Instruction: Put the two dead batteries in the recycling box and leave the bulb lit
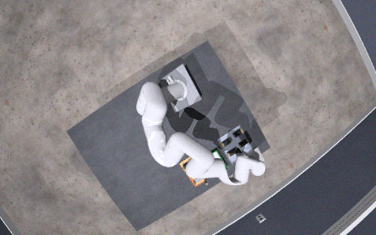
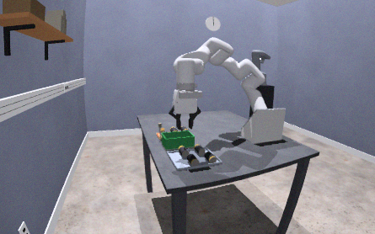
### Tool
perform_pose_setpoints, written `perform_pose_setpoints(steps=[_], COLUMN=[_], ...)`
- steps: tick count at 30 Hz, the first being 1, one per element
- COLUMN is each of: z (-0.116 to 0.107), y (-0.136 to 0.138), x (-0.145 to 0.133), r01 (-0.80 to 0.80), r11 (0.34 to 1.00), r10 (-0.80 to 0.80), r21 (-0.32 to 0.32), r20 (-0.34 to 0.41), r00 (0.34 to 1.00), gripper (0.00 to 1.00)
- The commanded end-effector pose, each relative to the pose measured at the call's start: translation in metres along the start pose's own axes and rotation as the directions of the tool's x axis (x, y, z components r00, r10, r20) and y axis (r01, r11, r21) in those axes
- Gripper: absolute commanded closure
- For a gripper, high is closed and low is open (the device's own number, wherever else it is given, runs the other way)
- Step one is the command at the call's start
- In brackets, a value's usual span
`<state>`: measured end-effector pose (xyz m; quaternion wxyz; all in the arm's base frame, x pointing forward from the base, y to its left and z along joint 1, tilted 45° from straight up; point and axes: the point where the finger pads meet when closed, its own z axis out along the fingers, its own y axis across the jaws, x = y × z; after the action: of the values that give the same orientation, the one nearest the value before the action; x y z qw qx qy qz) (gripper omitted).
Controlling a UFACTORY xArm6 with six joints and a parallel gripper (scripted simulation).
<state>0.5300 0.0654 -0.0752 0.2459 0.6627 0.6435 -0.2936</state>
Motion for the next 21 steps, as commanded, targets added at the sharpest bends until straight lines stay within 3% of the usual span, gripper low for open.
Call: perform_pose_setpoints(steps=[1, 4, 21], z=[0.045, 0.071, 0.072], y=[0.000, 0.000, 0.001], x=[0.000, 0.000, 0.000], r01=[0.000, 0.000, 0.000], r11=[1.000, 1.000, 1.000], r10=[0.000, 0.000, 0.000], r21=[0.000, 0.000, 0.000], r20=[0.000, 0.000, 0.000], r00=[1.000, 1.000, 1.000], gripper=[0.49, 0.49, 0.49])
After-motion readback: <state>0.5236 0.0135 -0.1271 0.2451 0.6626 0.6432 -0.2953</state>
